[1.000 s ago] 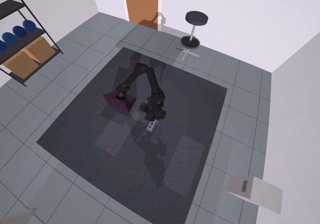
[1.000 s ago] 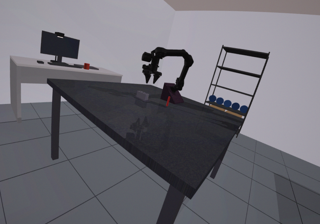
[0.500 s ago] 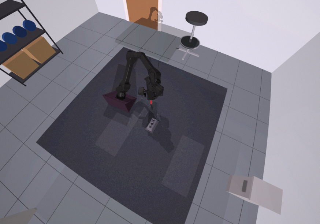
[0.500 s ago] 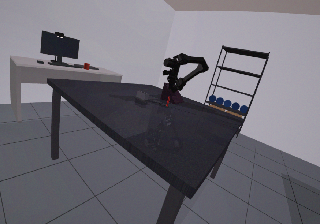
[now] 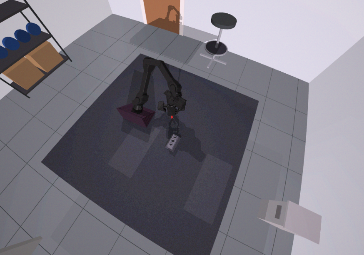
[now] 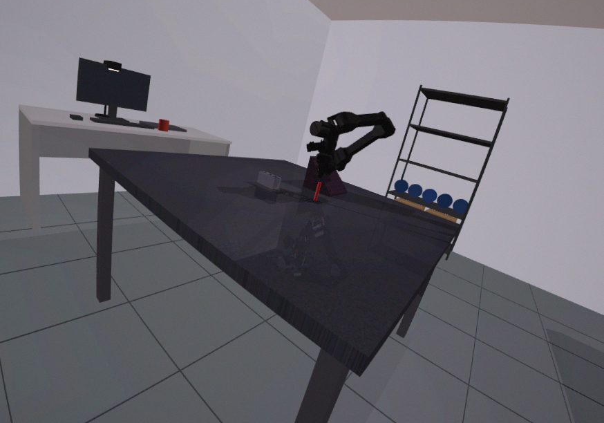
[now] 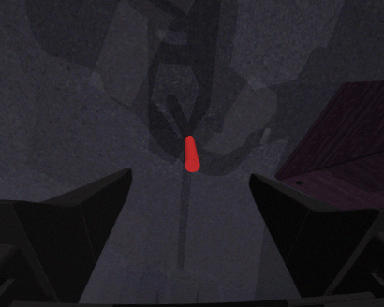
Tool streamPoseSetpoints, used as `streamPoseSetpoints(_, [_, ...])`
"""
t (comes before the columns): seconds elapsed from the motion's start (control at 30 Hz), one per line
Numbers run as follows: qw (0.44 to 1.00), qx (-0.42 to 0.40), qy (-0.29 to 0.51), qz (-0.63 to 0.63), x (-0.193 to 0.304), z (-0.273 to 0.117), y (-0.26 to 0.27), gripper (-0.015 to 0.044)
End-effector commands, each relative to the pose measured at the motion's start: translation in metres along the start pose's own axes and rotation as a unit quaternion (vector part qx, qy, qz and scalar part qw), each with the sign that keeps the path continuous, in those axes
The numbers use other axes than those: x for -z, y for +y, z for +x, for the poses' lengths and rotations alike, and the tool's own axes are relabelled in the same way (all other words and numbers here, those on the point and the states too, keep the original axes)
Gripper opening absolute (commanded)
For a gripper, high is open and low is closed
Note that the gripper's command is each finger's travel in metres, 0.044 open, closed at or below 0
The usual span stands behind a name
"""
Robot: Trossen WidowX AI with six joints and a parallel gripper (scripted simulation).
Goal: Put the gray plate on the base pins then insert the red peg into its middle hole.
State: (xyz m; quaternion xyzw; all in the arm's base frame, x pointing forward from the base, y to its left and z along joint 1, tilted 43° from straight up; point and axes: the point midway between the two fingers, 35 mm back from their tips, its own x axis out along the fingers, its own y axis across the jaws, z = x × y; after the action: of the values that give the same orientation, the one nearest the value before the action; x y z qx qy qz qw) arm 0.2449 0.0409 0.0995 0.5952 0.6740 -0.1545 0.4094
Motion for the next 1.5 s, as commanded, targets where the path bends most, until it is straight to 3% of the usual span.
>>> streamPoseSetpoints(0.0, [1.000,0.000,0.003,0.003,0.002,0.010,-0.001,0.0440])
streamPoseSetpoints(1.23, [1.000,0.000,0.005,0.003,0.004,0.065,-0.001,0.0440])
streamPoseSetpoints(1.47, [1.000,0.000,0.005,0.003,0.004,0.065,-0.001,0.0256])
